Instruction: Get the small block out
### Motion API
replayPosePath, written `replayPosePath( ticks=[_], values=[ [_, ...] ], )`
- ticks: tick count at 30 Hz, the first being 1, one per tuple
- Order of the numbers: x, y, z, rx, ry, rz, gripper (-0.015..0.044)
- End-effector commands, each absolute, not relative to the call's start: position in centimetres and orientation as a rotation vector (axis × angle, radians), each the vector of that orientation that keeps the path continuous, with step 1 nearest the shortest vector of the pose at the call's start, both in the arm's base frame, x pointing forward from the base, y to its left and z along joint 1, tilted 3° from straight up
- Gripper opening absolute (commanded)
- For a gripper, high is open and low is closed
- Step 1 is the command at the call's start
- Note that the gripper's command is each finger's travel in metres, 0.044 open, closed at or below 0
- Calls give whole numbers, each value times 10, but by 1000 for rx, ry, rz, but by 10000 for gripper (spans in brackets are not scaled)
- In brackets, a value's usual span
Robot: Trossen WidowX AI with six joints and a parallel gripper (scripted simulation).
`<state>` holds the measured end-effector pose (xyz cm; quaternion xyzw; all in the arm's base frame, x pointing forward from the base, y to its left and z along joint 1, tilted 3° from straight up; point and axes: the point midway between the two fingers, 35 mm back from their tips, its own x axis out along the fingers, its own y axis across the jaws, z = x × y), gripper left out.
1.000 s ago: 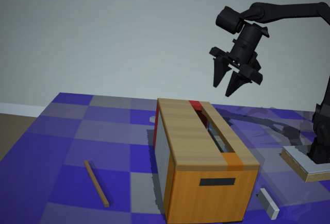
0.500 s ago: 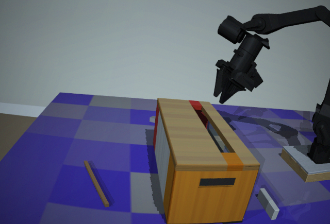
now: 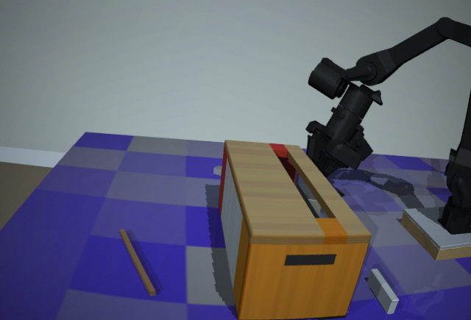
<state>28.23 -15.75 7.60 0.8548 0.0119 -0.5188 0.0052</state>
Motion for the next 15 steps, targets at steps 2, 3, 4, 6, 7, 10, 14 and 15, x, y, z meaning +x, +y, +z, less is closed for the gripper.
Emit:
replayPosePath(
  ticks=[2, 3, 4, 6, 7, 10, 14, 15],
  values=[
    [281, -156, 65, 2679, 40, -1641, 285],
    [281, -156, 64, 2679, 40, -1641, 285],
    [282, -156, 62, 2679, 40, -1641, 285],
    [282, -156, 59, 2679, 40, -1641, 285],
    [282, -156, 57, 2679, 40, -1641, 285],
    [283, -156, 53, 2679, 40, -1641, 285],
    [283, -156, 46, 2679, 40, -1641, 285],
    [283, -156, 45, 2679, 40, -1641, 285]
  ],
)
